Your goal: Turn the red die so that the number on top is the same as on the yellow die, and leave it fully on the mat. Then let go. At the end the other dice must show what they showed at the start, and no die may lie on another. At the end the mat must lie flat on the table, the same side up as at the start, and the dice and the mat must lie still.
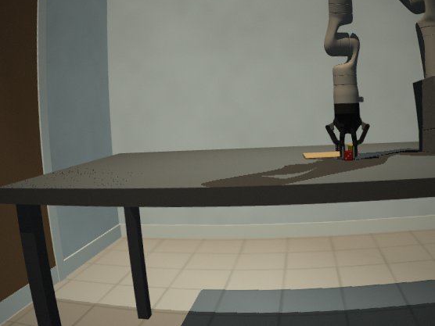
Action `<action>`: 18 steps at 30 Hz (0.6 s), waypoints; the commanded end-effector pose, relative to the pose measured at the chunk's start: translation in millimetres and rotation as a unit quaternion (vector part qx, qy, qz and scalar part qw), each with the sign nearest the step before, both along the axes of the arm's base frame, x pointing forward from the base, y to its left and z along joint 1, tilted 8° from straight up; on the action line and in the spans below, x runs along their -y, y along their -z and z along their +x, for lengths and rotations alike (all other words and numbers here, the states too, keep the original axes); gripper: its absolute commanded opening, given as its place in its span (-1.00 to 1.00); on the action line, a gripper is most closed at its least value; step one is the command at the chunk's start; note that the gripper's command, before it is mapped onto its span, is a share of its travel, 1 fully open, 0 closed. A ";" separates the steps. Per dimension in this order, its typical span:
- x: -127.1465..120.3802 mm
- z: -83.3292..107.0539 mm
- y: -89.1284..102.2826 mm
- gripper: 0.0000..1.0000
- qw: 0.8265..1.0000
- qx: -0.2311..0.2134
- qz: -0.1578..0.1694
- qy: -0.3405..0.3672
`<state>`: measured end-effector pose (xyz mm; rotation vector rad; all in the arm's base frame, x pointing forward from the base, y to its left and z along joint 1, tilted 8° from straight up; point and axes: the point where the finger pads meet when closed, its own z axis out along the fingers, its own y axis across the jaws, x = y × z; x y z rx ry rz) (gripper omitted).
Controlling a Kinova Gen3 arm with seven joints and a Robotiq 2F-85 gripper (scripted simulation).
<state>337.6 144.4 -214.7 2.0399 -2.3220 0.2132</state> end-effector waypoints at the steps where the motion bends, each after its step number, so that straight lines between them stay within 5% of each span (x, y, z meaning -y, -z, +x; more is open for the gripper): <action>1: -0.4 0.4 -0.3 -0.58 1.000 0.000 0.000 0.000; 10: -0.6 0.3 -1.6 -0.58 1.000 0.000 0.000 0.000; 18: -3.5 -1.0 -23.9 -0.58 1.000 0.000 0.000 0.000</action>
